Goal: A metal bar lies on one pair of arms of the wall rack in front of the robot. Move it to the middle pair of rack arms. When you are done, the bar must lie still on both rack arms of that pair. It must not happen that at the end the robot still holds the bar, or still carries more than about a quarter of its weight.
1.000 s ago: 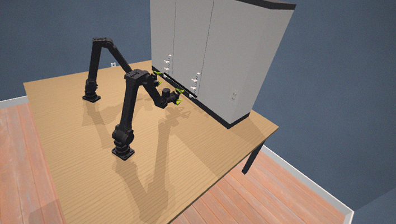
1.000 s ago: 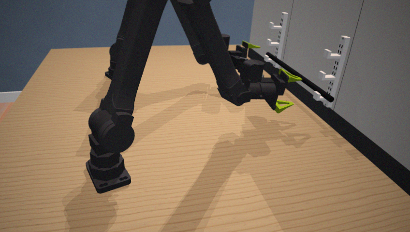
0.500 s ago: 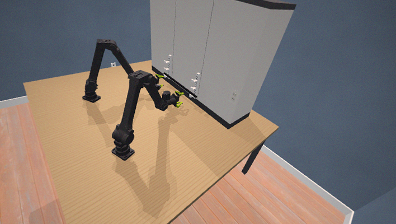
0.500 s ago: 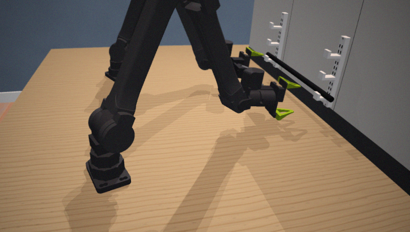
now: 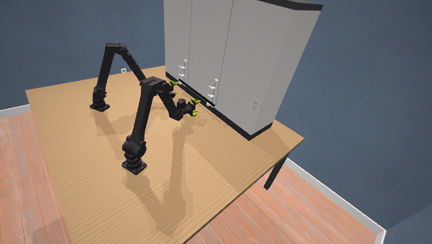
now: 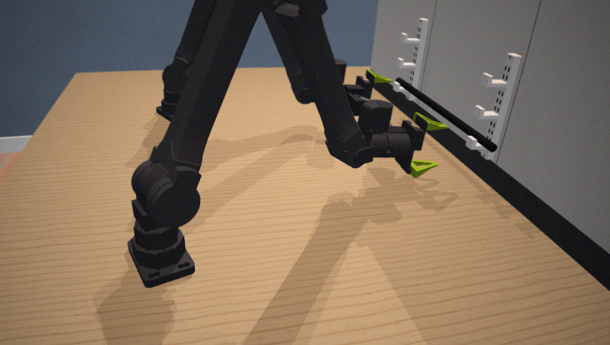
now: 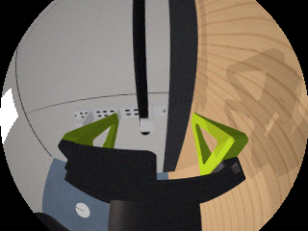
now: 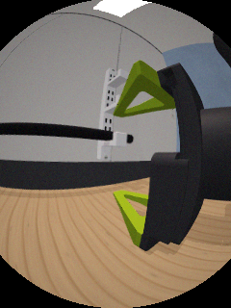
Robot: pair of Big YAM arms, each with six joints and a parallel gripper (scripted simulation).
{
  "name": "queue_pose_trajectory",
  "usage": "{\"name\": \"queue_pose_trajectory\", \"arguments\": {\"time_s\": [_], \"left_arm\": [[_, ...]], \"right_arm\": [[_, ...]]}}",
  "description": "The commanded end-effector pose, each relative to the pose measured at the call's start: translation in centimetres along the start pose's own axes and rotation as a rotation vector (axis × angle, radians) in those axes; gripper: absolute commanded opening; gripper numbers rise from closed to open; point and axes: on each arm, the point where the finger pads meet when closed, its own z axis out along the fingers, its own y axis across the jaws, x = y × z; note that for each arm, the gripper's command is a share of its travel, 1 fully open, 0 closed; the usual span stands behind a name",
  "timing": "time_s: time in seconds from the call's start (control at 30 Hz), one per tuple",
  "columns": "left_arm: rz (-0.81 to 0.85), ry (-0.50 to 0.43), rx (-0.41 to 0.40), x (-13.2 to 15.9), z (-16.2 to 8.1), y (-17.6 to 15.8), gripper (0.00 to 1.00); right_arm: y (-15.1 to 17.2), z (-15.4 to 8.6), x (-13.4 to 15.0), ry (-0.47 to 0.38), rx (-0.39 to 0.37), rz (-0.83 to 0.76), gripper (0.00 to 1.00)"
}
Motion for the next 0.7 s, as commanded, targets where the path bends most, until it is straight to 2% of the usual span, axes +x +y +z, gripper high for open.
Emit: {"name": "queue_pose_trajectory", "arguments": {"time_s": [0.0,0.67], "left_arm": [[-0.018,-0.004,-0.072,-0.9,1.2,2.7,1.00],[-0.024,-0.006,-0.102,-1.3,1.7,3.7,1.00]], "right_arm": [[-3.9,1.3,-1.2,-0.007,0.089,0.036,1.00],[-5.5,1.9,-1.7,-0.010,0.125,0.051,1.00]]}}
